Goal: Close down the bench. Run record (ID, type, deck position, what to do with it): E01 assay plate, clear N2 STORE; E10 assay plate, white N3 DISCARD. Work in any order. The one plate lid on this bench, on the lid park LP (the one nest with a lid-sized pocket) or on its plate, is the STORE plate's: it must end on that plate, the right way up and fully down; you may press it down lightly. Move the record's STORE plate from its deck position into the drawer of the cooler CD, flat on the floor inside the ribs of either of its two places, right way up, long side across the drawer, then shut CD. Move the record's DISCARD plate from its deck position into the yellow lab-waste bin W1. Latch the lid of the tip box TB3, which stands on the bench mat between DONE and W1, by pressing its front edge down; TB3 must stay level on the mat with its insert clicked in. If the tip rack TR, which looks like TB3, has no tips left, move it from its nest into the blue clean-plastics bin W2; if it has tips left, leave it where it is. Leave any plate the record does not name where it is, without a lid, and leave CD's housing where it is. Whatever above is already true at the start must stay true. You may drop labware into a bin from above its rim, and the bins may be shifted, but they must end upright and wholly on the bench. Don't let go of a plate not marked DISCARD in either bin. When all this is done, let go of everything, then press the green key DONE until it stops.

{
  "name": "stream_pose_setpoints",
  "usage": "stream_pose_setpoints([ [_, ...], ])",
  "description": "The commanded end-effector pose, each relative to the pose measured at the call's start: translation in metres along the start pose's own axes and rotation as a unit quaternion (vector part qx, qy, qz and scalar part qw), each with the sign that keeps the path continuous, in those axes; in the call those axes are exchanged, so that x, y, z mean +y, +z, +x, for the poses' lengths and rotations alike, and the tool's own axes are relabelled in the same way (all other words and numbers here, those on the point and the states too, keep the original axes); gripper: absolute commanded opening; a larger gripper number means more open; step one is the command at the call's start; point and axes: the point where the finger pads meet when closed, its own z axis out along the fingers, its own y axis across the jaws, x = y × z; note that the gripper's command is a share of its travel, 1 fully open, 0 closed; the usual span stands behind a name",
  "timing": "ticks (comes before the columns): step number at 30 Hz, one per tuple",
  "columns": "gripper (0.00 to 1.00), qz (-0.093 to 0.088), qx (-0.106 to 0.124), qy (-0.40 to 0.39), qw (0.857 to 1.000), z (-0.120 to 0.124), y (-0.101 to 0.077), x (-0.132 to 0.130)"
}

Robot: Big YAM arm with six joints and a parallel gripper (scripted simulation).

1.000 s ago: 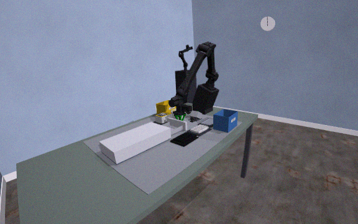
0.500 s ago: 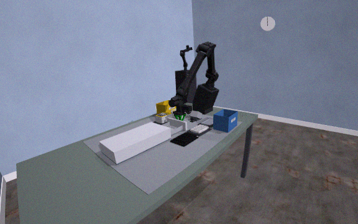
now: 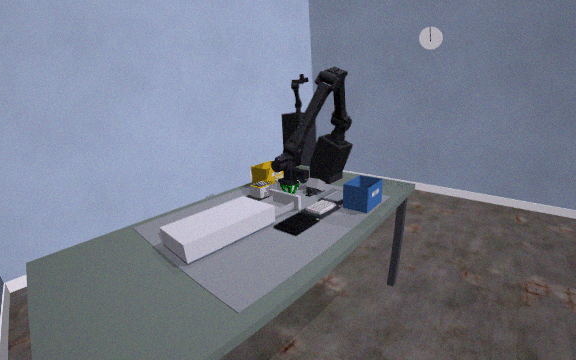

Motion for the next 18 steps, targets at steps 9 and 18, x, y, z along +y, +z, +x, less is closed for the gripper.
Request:
stream_pose_setpoints([
  [9,0.30,-0.005,-0.001,0.000,1.000,-0.0072,-0.0047,0.0050],
  [18,0.30,-0.005,-0.001,0.000,1.000,-0.0072,-0.0047,0.0050],
])
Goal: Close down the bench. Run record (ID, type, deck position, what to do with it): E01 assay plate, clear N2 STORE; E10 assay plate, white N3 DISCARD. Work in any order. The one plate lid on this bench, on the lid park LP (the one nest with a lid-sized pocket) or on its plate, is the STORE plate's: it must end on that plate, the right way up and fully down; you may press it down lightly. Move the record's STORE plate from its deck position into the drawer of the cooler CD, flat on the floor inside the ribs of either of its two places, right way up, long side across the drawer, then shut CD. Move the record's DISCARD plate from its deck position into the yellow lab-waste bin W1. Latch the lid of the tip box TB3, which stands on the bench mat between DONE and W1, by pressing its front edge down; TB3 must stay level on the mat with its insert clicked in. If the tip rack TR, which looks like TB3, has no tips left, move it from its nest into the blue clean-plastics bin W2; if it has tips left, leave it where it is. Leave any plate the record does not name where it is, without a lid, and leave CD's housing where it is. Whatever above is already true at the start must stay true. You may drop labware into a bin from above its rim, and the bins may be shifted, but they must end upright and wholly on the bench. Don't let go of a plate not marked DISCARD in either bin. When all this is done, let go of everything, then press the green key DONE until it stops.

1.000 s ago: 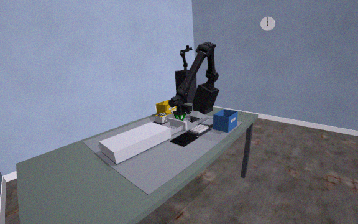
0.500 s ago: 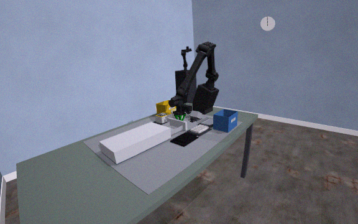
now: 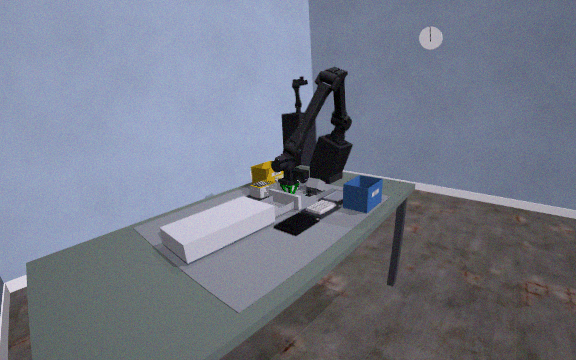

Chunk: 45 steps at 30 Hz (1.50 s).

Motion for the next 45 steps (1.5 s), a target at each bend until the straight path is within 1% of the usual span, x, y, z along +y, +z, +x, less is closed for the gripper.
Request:
stream_pose_setpoints([
  [1,0.30,-0.005,-0.001,0.000,1.000,-0.007,-0.005,0.005],
  [20,0.30,-0.005,-0.001,0.000,1.000,-0.007,-0.005,0.005],
  [21,0.30,0.002,-0.002,-0.002,1.000,-0.007,-0.012,0.001],
  [25,0.30,0.006,-0.002,0.003,1.000,0.003,-0.021,-0.001],
  [35,0.30,0.006,-0.002,0.003,1.000,0.003,-0.035,-0.001],
  [37,0.30,0.006,-0.002,0.003,1.000,0.003,-0.035,-0.001],
  [38,0.30,0.018,-0.002,-0.005,1.000,-0.002,-0.039,-0.016],
  [45,0.30,0.011,-0.002,0.001,1.000,0.002,-0.047,-0.006],
])
